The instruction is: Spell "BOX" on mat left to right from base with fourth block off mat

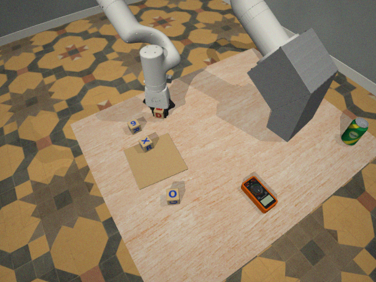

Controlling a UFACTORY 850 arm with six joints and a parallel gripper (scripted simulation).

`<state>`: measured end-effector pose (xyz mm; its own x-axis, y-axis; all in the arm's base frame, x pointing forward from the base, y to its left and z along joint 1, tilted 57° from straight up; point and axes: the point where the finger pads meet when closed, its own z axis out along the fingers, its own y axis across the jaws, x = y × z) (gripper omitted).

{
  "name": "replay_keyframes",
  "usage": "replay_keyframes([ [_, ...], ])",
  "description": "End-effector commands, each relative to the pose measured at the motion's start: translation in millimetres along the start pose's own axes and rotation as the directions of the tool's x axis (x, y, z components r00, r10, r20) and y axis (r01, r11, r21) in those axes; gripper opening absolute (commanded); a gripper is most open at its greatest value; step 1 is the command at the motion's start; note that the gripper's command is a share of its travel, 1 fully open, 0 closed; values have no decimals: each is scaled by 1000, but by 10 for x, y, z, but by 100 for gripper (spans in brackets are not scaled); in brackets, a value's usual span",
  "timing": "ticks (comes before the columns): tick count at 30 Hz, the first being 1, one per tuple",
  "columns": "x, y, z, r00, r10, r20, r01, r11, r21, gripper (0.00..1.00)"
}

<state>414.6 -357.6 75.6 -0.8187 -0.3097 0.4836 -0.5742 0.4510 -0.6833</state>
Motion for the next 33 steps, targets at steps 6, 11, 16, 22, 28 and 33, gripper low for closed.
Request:
replay_keyframes([
  [6, -1, -4, -688, 1000, 0, 0, 0, 1000, 0, 44],
  [11, -1, -4, -794, 1000, 0, 0, 0, 1000, 0, 44],
  [16, -1, -4, -826, 1000, 0, 0, 0, 1000, 0, 44],
  [22, -5, -4, -826, 1000, -1, 0, 1, 1000, 0, 44],
  [28, -300, -6, -812, 997, -82, -1, 82, 997, 2, 44],
  [33, -804, 44, -799, 976, -218, -2, 218, 976, 4, 44],
])
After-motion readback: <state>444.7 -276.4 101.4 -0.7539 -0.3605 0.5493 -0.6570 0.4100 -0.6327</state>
